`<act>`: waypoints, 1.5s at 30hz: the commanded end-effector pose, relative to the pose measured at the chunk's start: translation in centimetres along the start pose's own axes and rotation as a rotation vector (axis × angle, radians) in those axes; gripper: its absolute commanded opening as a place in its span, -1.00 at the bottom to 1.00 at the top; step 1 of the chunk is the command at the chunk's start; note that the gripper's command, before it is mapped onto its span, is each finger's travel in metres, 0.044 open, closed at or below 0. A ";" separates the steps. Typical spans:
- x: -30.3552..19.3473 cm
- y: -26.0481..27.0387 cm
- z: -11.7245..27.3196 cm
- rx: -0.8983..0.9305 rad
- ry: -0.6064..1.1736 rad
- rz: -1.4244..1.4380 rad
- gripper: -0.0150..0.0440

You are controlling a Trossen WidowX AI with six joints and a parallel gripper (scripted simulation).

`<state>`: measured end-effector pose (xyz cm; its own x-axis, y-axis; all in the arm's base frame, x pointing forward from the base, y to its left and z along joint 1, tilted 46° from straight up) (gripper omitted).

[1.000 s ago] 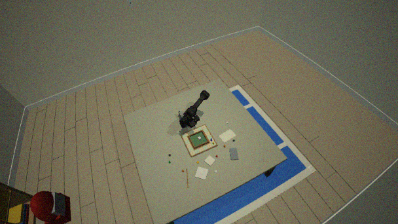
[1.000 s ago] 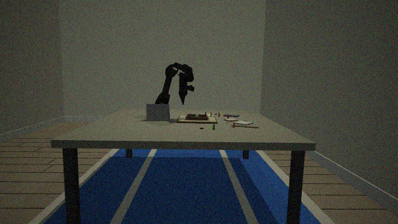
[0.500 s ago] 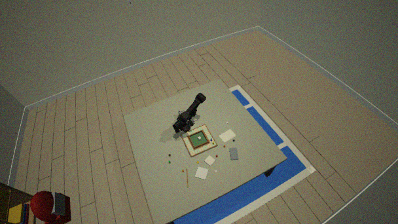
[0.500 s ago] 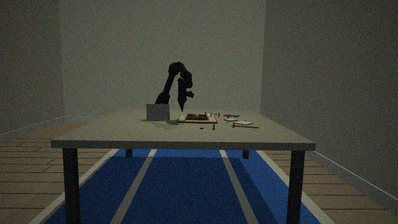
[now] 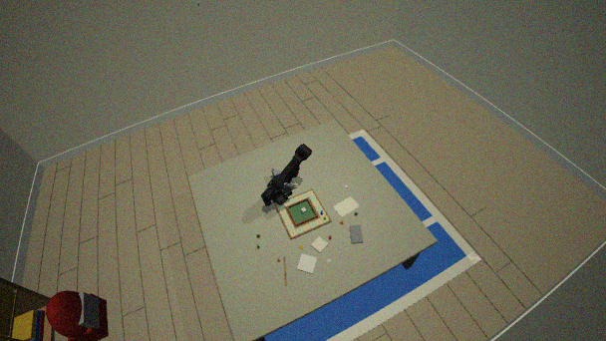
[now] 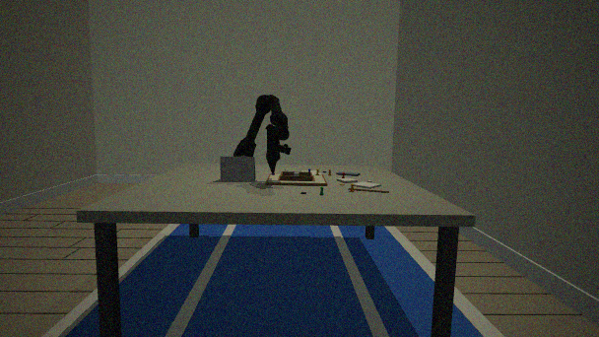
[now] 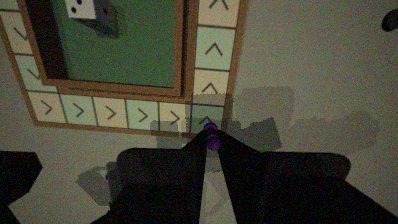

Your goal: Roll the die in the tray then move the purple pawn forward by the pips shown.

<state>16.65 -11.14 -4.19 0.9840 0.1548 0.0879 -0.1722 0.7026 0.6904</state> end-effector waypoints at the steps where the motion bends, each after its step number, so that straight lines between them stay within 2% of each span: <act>1: -0.1 0.2 -1.7 0.010 0.001 -0.006 -0.49; 20: -0.1 0.2 -3.5 0.011 0.001 -0.005 -0.49; 30: 0.0 0.1 -2.7 0.005 0.002 0.000 0.40; 34: -0.1 0.0 1.8 0.009 0.002 -0.006 0.75; 37: -0.1 0.0 2.1 0.009 0.002 -0.006 1.00; 41: 0.0 0.1 2.7 0.009 0.002 -0.007 1.00; 45: 1.2 3.8 5.7 0.012 0.003 -0.021 1.00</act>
<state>16.81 -12.41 -1.08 0.9866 0.1465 0.0719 -0.1540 0.6895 0.7077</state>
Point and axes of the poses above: the point midway between the two fingers, 35 mm back from their tips, its own z axis back along the fingers, its own y axis across the jaws, x = y × z, the point moved 3 cm from there along z, back along the fingers, and after that the axes turned 5 degrees about z, right-handed, at the moved point
